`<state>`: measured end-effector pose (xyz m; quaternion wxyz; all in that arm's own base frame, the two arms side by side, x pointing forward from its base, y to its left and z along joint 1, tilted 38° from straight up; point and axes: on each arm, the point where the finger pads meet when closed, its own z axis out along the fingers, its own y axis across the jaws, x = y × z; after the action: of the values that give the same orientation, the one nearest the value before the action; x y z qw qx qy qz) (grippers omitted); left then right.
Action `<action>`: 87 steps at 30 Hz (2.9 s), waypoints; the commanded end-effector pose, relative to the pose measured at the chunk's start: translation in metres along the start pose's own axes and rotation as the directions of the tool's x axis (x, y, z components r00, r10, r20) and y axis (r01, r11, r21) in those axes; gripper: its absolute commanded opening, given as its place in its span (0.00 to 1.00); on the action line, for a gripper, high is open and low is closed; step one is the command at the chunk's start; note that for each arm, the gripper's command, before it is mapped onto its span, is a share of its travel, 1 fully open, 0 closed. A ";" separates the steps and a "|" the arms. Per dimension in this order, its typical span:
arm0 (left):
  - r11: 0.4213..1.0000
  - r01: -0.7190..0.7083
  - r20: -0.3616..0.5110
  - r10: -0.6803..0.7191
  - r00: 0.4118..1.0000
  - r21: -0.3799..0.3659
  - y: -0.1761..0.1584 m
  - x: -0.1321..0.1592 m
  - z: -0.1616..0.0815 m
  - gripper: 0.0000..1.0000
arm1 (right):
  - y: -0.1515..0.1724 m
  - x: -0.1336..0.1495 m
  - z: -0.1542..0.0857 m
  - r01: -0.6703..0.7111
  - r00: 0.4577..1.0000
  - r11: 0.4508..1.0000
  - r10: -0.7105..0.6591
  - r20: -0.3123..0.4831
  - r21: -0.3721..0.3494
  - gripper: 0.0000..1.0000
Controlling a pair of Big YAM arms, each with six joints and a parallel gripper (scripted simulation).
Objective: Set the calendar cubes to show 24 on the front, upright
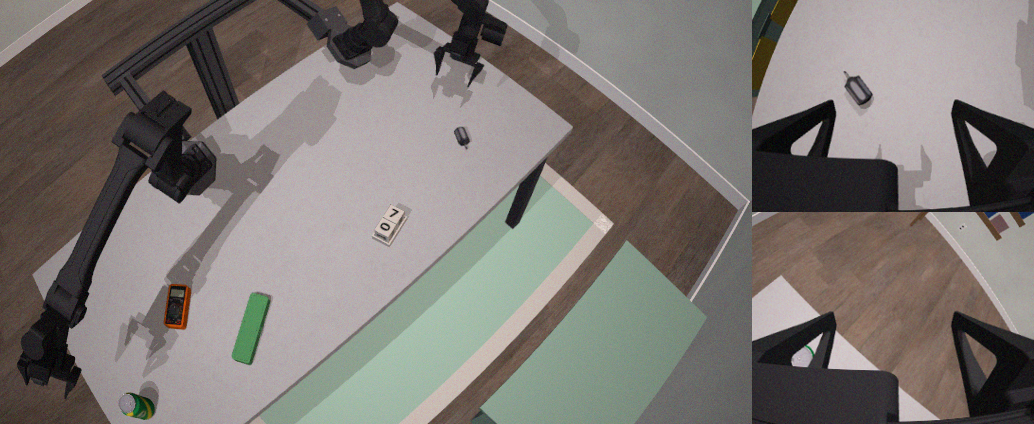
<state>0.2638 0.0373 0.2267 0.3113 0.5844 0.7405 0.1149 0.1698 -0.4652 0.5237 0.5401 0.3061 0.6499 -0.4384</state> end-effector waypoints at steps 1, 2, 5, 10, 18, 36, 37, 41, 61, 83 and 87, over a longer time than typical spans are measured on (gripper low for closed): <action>1.000 -0.003 0.000 0.003 1.000 -0.007 0.002 -0.001 -0.002 1.00 | -0.002 -0.006 -0.003 0.001 1.000 1.000 -0.002 0.011 0.004 1.00; 1.000 -0.003 0.000 0.003 1.000 -0.007 0.002 -0.001 -0.002 1.00 | -0.002 -0.006 -0.003 0.001 1.000 1.000 -0.002 0.011 0.004 1.00; 1.000 -0.003 0.000 0.003 1.000 -0.007 0.002 -0.001 -0.002 1.00 | -0.002 -0.006 -0.003 0.001 1.000 1.000 -0.002 0.011 0.004 1.00; 1.000 -0.003 0.000 0.003 1.000 -0.007 0.002 -0.001 -0.002 1.00 | -0.002 -0.006 -0.003 0.001 1.000 1.000 -0.002 0.011 0.004 1.00; 1.000 -0.003 0.000 0.003 1.000 -0.007 0.002 -0.001 -0.002 1.00 | -0.002 -0.006 -0.003 0.001 1.000 1.000 -0.002 0.011 0.004 1.00; 0.965 -0.255 -0.106 0.261 0.960 0.064 -0.021 -0.076 0.084 1.00 | 0.238 0.045 -0.061 -0.086 0.989 0.947 0.043 -0.141 -0.309 1.00; 0.953 -0.293 -0.122 0.300 0.946 0.074 -0.024 -0.084 0.093 1.00 | 0.259 0.050 -0.073 -0.084 0.988 0.937 0.034 -0.152 -0.339 1.00; 0.882 -0.459 -0.184 0.471 0.863 0.107 -0.028 -0.127 0.132 1.00 | 0.324 0.072 -0.123 -0.069 0.982 0.900 -0.015 -0.188 -0.431 1.00; 0.422 -0.819 -0.330 0.893 0.305 0.387 -0.084 -0.260 0.289 1.00 | 0.452 0.183 -0.413 0.181 0.953 0.578 -0.302 -0.003 -0.795 1.00; 0.292 -0.834 -0.352 0.928 0.127 0.469 -0.101 -0.293 0.339 1.00 | 0.357 0.301 -0.619 0.572 0.816 0.066 -0.142 0.560 -0.818 1.00; 0.305 -0.839 -0.360 0.922 0.142 0.452 -0.094 -0.298 0.333 1.00 | 0.345 0.298 -0.634 0.588 0.807 0.033 -0.092 0.583 -0.809 1.00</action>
<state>0.4121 -0.3161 -0.0038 -0.1115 0.8639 0.3107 0.3804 0.1469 0.2243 0.1640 0.5824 -0.3764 0.7143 -0.0947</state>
